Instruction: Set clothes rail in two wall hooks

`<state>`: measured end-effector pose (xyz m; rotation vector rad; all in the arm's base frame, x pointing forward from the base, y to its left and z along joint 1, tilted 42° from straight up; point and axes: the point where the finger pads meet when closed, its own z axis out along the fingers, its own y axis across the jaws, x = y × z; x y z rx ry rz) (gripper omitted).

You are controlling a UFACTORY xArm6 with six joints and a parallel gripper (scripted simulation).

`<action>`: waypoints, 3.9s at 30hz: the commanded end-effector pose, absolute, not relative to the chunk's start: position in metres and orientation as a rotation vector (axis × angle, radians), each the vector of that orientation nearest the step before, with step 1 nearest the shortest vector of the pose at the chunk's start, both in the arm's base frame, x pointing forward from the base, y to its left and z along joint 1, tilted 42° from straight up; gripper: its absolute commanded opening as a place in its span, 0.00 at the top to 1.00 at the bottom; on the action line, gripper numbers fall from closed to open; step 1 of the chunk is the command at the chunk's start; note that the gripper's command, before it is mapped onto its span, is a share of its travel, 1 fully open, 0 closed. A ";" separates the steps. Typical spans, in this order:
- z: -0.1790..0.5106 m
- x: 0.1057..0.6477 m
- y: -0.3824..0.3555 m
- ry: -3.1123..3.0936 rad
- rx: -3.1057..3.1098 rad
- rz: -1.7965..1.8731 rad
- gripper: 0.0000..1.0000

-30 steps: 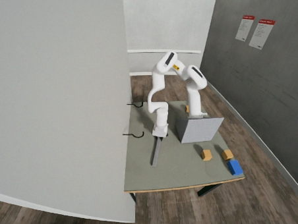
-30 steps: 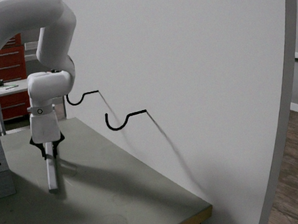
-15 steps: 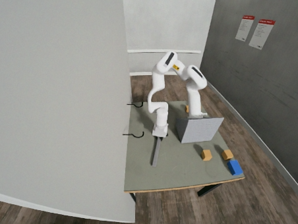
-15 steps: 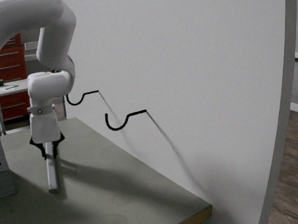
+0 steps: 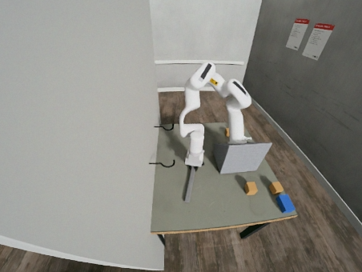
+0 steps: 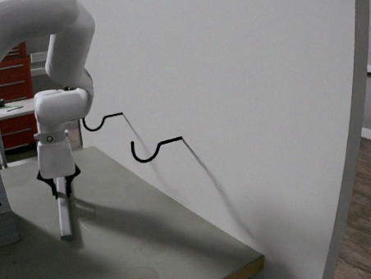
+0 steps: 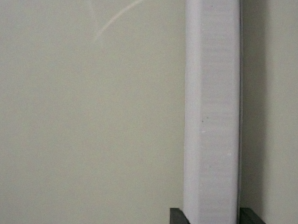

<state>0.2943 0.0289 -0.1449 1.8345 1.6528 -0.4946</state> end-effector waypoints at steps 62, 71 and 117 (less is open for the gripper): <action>-0.122 0.292 0.050 1.653 1.835 -0.490 1.00; -0.118 0.291 0.054 1.653 1.835 -0.490 1.00; -0.100 0.288 0.070 1.654 1.835 -0.490 1.00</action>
